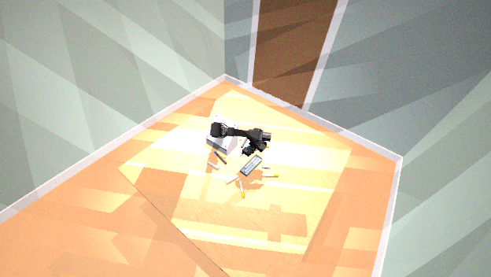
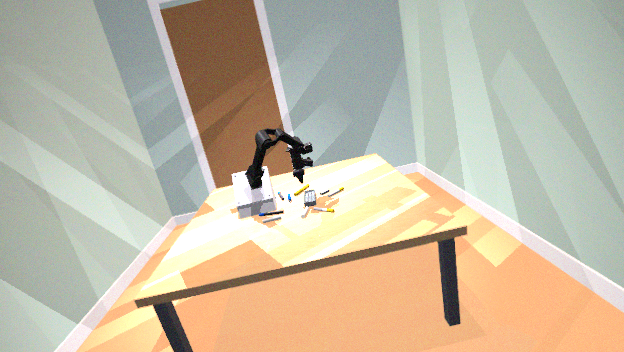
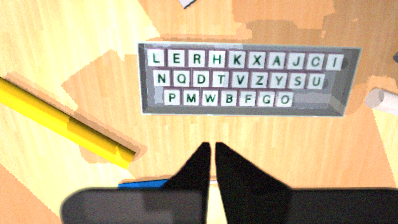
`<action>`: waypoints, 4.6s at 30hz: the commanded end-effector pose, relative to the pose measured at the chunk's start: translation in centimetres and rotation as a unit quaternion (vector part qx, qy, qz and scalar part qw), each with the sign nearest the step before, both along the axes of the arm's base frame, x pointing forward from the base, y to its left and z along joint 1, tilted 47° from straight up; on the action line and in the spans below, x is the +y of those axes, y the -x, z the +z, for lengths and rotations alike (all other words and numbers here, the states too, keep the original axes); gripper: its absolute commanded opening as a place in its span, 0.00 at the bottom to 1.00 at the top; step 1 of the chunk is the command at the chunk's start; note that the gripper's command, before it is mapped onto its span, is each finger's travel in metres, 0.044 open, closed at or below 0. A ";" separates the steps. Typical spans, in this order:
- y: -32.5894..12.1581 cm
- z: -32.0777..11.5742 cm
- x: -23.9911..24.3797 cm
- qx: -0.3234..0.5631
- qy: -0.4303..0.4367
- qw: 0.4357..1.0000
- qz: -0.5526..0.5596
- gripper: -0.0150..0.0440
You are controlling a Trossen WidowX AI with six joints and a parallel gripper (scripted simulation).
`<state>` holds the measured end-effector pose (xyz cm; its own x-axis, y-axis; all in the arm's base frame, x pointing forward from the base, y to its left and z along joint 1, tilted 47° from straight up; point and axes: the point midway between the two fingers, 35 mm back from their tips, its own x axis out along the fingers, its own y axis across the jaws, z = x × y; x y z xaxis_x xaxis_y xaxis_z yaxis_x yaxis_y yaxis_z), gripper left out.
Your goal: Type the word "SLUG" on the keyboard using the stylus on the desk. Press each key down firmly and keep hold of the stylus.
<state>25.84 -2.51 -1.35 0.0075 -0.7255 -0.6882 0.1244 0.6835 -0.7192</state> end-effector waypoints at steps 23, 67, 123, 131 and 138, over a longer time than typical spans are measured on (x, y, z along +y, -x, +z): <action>7.9 -9.2 4.9 -0.468 0.238 0.803 -0.283 0.51; 9.3 -11.8 3.6 -0.605 0.250 0.706 -0.271 0.51; 9.4 -13.9 1.3 -0.605 0.253 0.704 -0.272 0.25; 9.5 -11.0 4.2 -0.605 0.253 0.704 -0.273 0.25; 8.9 -10.9 3.9 -0.602 0.248 0.707 -0.276 0.25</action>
